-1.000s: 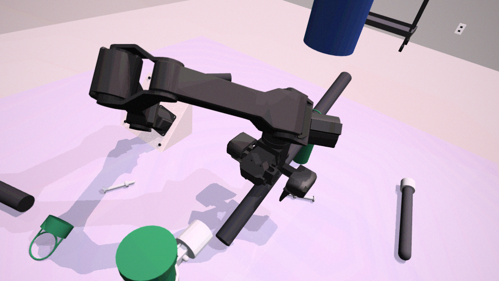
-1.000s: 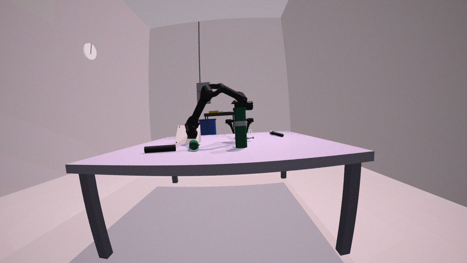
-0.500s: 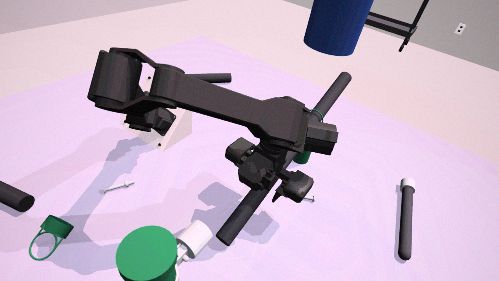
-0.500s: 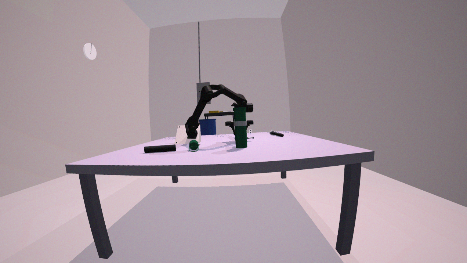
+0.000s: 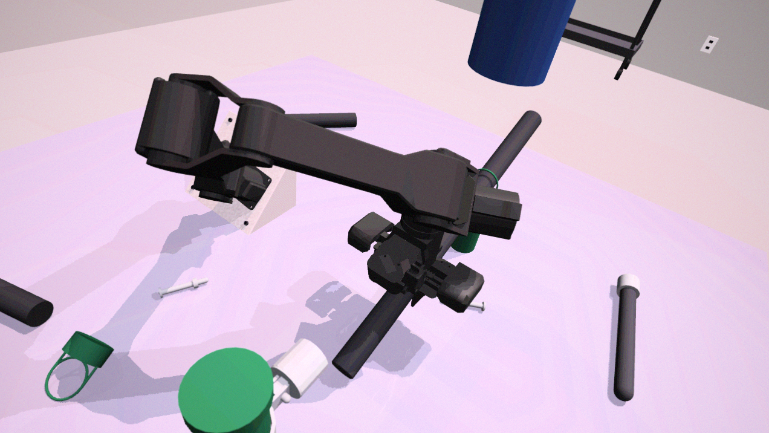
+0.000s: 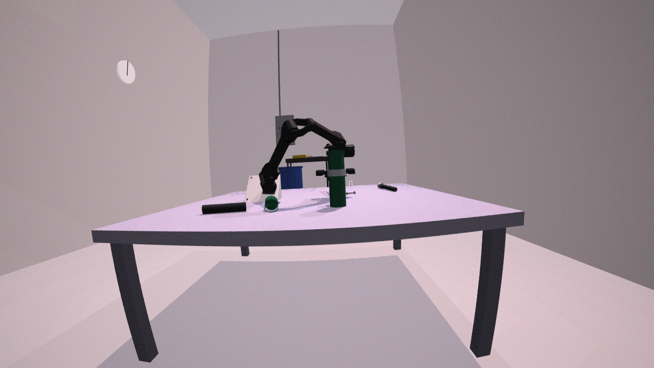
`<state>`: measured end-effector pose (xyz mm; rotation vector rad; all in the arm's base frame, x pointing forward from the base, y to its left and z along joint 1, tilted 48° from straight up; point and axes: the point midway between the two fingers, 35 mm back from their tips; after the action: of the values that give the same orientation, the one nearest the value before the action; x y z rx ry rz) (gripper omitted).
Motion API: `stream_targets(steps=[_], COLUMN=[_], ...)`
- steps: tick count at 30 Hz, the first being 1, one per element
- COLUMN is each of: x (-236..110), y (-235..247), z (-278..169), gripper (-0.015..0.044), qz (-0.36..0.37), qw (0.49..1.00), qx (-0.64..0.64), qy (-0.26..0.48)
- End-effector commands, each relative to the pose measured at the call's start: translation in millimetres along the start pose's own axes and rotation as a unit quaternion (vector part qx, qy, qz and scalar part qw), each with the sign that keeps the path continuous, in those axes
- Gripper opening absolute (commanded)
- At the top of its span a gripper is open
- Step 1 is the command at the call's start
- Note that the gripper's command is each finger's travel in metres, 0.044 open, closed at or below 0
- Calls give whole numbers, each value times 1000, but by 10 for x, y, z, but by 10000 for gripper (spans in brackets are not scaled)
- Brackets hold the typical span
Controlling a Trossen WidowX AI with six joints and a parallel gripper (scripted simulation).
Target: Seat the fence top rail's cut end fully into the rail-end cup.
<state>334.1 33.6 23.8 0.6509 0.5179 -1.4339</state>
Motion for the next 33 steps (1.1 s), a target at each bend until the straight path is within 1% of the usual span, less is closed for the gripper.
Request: stream_targets(steps=[1, 4, 7, 15, 18, 33], x=[-40, -66, -153, -553, -684, -660], y=[-5, -6, -12, 2, 18, -1], z=[-2, 10, 62, 274, 330, 296], gripper=[0, 0, 0, 0, 0, 0], qz=[-2, 1, 10, 71, 95, 89], qw=[1000, 1000, 1000, 990, 985, 987], qx=[-4, -3, 0, 13, 16, 14], qy=[-1, -7, -30, -119, -142, -135])
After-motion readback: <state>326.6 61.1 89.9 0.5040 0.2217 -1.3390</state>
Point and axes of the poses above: the point midway between the two fingers, 35 mm back from their tips, its own x axis out along the fingers, its own y axis across the jaws, z = x × y, and after that the axes turned 5 degrees about x, right-handed
